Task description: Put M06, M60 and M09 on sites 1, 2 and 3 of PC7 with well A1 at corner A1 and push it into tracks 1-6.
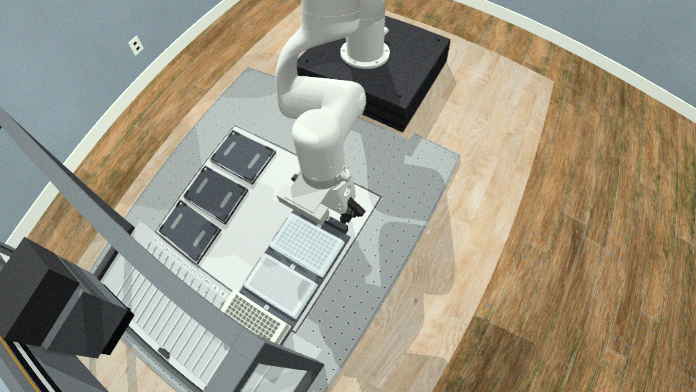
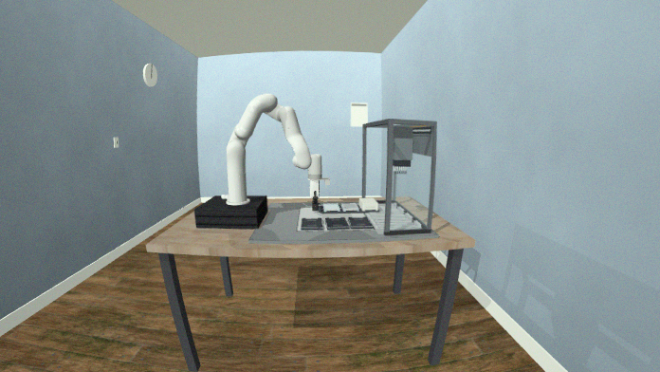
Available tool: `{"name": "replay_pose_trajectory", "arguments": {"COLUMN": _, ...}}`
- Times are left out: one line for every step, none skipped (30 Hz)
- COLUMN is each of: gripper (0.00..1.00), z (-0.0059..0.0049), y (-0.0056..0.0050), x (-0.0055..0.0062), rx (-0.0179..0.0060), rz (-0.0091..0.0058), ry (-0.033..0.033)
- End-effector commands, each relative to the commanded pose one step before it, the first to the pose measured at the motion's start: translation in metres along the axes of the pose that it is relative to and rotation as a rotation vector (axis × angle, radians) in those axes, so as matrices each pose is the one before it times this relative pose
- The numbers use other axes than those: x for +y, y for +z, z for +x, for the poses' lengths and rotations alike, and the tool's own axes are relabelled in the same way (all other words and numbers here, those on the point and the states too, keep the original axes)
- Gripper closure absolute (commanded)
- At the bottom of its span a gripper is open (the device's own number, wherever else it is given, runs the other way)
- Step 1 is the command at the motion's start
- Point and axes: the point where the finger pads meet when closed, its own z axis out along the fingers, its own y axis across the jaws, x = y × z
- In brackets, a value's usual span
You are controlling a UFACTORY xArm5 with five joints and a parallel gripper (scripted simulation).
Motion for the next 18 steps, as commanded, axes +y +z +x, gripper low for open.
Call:
{"name": "replay_pose_trajectory", "arguments": {"gripper": 0.19, "z": 0.00617, "y": -0.00106, "x": -0.00048, "rx": 0.00175, "rz": 0.00625, "ry": 0.00011}}
{"name": "replay_pose_trajectory", "arguments": {"gripper": 0.19, "z": 0.001, "y": 0.0, "x": 0.0, "rx": 0.00001, "rz": 0.0, "ry": 0.0}}
{"name": "replay_pose_trajectory", "arguments": {"gripper": 0.19, "z": 0.001, "y": 0.0, "x": 0.0, "rx": 0.00001, "rz": 0.0, "ry": 0.0}}
{"name": "replay_pose_trajectory", "arguments": {"gripper": 0.19, "z": 0.001, "y": 0.0, "x": 0.0, "rx": 0.00001, "rz": 0.0, "ry": 0.0}}
{"name": "replay_pose_trajectory", "arguments": {"gripper": 0.19, "z": 0.001, "y": 0.0, "x": 0.0, "rx": 0.00001, "rz": 0.0, "ry": 0.0}}
{"name": "replay_pose_trajectory", "arguments": {"gripper": 0.19, "z": 0.001, "y": 0.0, "x": 0.0, "rx": 0.00001, "rz": 0.0, "ry": 0.0}}
{"name": "replay_pose_trajectory", "arguments": {"gripper": 0.19, "z": 0.0, "y": 0.0, "x": 0.0, "rx": 0.0, "rz": 0.0, "ry": 0.0}}
{"name": "replay_pose_trajectory", "arguments": {"gripper": 0.19, "z": 0.0, "y": 0.0, "x": 0.0, "rx": 0.0, "rz": 0.0, "ry": 0.0}}
{"name": "replay_pose_trajectory", "arguments": {"gripper": 0.19, "z": 0.001, "y": 0.0, "x": 0.0, "rx": 0.00001, "rz": 0.0, "ry": 0.0}}
{"name": "replay_pose_trajectory", "arguments": {"gripper": 0.19, "z": 0.001, "y": 0.0, "x": 0.0, "rx": 0.00001, "rz": 0.0, "ry": 0.0}}
{"name": "replay_pose_trajectory", "arguments": {"gripper": 0.19, "z": 0.001, "y": 0.0, "x": 0.0, "rx": 0.00001, "rz": 0.0, "ry": 0.0}}
{"name": "replay_pose_trajectory", "arguments": {"gripper": 0.19, "z": 0.001, "y": 0.0, "x": 0.0, "rx": 0.00001, "rz": 0.0, "ry": 0.0}}
{"name": "replay_pose_trajectory", "arguments": {"gripper": 0.19, "z": 0.001, "y": 0.0, "x": 0.0, "rx": 0.00001, "rz": 0.0, "ry": 0.0}}
{"name": "replay_pose_trajectory", "arguments": {"gripper": 0.19, "z": 0.001, "y": 0.0, "x": 0.0, "rx": 0.00001, "rz": 0.0, "ry": 0.0}}
{"name": "replay_pose_trajectory", "arguments": {"gripper": 0.19, "z": 0.001, "y": 0.0, "x": 0.0, "rx": 0.00001, "rz": 0.0, "ry": 0.0}}
{"name": "replay_pose_trajectory", "arguments": {"gripper": 0.19, "z": 0.001, "y": 0.0, "x": 0.0, "rx": 0.00001, "rz": 0.0, "ry": 0.0}}
{"name": "replay_pose_trajectory", "arguments": {"gripper": 0.19, "z": 0.001, "y": 0.0, "x": 0.0, "rx": 0.00001, "rz": 0.0, "ry": 0.0}}
{"name": "replay_pose_trajectory", "arguments": {"gripper": 0.19, "z": 0.001, "y": 0.0, "x": 0.0, "rx": 0.00001, "rz": 0.0, "ry": 0.0}}
